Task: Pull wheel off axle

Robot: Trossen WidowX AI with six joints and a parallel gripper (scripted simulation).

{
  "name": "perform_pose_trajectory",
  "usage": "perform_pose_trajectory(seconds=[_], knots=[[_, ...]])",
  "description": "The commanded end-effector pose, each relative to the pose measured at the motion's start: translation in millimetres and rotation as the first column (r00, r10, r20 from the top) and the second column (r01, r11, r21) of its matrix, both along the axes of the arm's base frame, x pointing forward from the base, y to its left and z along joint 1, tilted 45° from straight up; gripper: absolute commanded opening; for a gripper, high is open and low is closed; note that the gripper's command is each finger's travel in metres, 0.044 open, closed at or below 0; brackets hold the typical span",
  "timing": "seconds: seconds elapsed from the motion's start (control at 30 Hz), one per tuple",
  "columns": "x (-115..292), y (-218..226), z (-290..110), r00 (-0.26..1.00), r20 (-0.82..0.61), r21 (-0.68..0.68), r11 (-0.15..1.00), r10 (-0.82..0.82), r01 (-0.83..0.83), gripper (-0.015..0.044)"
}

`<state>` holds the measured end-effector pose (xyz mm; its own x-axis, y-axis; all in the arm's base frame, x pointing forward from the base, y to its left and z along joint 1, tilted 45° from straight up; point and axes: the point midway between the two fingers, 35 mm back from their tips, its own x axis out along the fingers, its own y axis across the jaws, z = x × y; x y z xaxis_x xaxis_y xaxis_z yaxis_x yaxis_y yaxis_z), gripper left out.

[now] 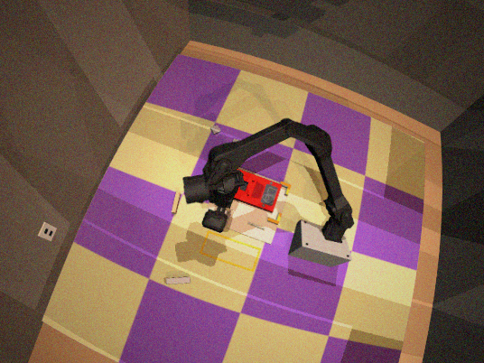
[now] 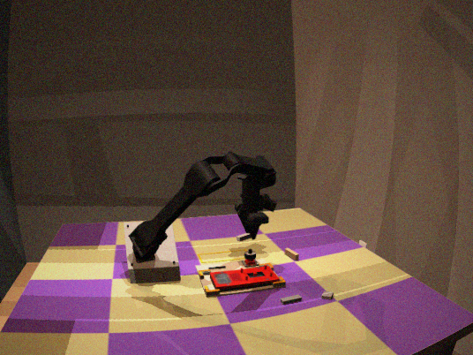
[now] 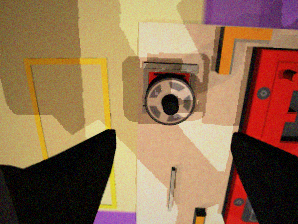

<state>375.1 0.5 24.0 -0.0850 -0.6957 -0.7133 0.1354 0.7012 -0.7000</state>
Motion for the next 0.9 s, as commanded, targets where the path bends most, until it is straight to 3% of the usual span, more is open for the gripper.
perform_pose_trajectory(seconds=[0.0, 0.33, 0.57, 0.7, 0.87], knots=[[0.7, -8.8, -6.7, 1.000, -0.004, -0.003, 1.000, 0.001, -0.001, 0.0300], [-6.5, -50.8, -49.6, 1.000, -0.004, -0.006, 1.000, 0.001, -0.001, 0.0300], [-7.5, -52.8, -51.9, 1.000, -0.004, -0.007, 1.000, 0.001, -0.001, 0.0300], [-6.6, -49.9, -49.5, 1.000, -0.001, -0.003, 1.000, -0.003, 0.003, 0.0195], [-6.6, -49.9, -49.5, 1.000, -0.001, -0.003, 1.000, -0.003, 0.003, 0.0162]])
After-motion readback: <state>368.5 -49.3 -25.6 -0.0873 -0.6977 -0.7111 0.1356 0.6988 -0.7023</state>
